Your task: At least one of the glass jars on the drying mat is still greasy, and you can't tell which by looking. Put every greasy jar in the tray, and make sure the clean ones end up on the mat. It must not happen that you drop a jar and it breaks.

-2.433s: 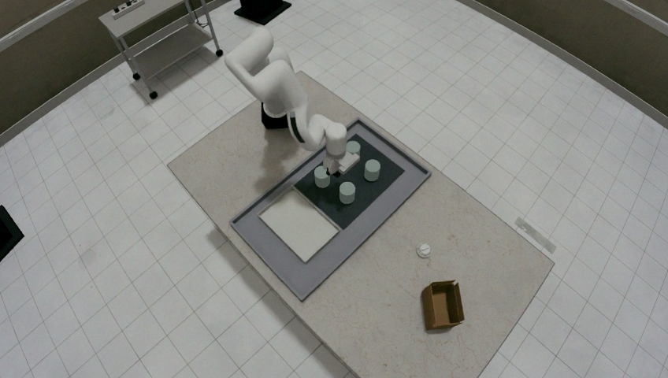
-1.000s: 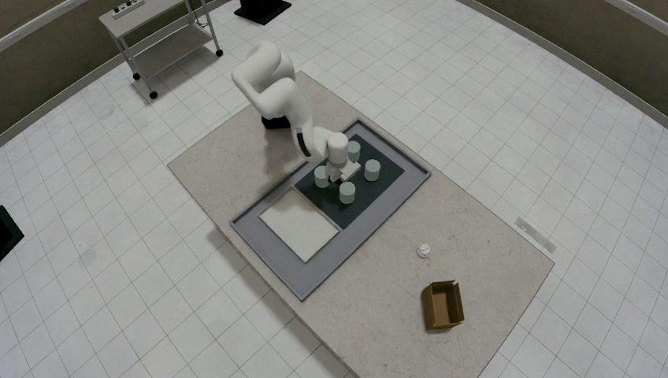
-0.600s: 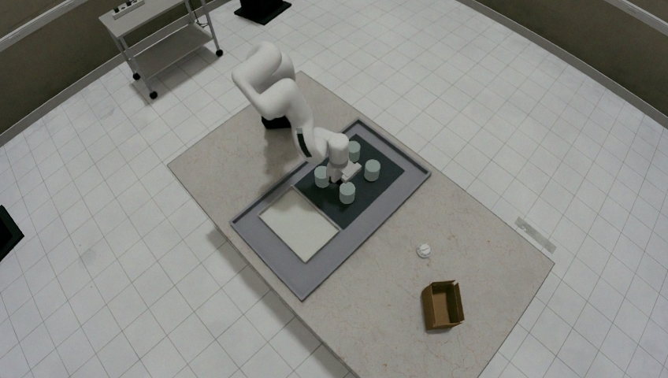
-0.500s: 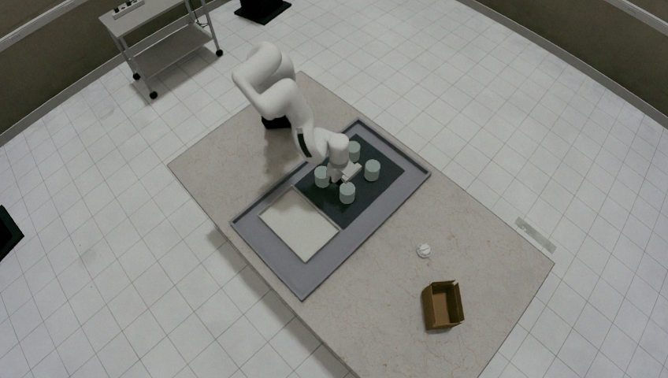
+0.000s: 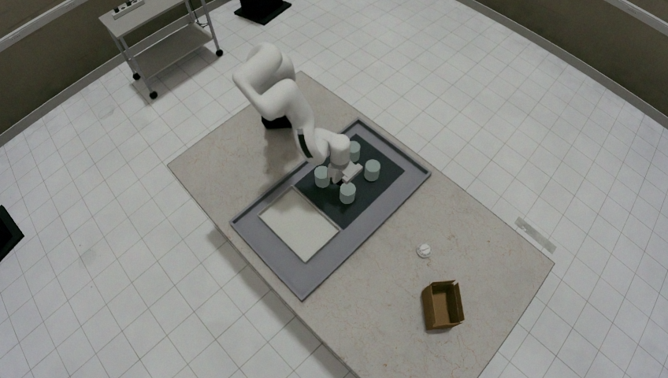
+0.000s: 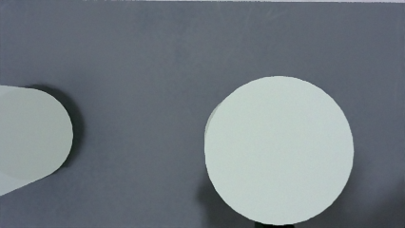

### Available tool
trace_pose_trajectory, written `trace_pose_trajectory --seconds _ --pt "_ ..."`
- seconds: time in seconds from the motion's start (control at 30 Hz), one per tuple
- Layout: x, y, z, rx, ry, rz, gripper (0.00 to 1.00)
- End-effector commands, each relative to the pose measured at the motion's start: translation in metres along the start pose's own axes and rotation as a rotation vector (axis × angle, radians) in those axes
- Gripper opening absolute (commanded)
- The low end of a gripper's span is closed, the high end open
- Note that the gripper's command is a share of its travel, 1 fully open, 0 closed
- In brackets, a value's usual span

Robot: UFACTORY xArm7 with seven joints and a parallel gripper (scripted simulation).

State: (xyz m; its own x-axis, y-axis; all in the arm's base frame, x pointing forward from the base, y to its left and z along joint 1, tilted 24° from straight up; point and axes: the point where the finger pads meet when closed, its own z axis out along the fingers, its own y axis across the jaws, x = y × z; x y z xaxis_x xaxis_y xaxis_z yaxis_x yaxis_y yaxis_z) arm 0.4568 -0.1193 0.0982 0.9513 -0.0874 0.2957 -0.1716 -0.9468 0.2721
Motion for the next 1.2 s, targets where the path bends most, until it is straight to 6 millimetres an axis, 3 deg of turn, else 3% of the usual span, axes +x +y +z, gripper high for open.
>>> trace_pose_trajectory --seconds 0.0,1.17 --pt "0.0022 -0.0001 -0.0015 0.000 0.004 0.000 0.00" --pt "0.0063 -0.0001 -0.0048 0.000 0.004 0.000 0.00"
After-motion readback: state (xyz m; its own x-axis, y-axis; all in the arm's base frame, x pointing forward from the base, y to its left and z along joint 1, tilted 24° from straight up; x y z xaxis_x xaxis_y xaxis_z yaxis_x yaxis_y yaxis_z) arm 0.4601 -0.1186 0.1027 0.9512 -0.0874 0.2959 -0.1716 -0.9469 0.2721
